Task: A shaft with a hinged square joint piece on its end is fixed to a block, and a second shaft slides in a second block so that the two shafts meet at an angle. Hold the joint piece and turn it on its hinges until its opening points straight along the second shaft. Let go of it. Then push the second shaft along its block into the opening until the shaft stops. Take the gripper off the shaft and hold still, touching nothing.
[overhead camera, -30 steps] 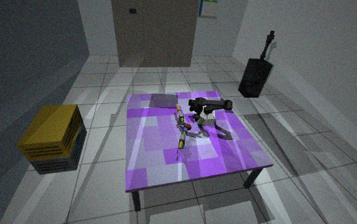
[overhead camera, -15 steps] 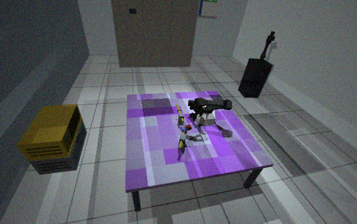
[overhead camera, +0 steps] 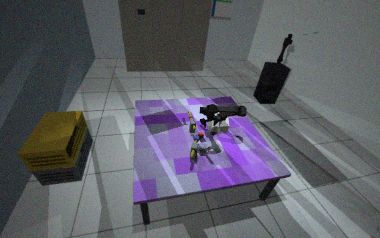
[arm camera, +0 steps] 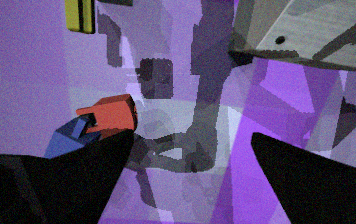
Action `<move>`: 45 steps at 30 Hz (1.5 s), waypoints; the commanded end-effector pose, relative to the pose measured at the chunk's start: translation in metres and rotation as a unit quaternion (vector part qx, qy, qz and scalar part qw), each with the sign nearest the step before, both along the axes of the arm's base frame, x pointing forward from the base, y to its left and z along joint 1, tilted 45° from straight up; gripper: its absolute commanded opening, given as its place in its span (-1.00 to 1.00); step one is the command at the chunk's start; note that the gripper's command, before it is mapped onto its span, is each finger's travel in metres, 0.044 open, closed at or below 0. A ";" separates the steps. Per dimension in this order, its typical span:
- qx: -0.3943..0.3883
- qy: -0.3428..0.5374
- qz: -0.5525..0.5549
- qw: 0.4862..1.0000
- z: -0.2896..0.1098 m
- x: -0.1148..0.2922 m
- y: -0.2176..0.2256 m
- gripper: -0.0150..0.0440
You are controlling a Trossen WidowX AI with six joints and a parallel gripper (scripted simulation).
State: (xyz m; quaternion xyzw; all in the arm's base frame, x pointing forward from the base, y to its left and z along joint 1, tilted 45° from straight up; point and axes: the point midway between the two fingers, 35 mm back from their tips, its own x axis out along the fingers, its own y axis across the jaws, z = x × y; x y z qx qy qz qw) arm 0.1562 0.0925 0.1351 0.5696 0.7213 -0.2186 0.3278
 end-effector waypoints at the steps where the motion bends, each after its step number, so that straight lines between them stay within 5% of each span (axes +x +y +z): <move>1: -0.011 0.035 -0.032 0.999 -0.001 0.000 0.001 1.00; 23: -0.066 0.255 -0.250 0.932 -0.004 0.001 0.004 1.00; 45: -0.122 0.442 -0.446 0.769 -0.007 0.002 0.008 1.00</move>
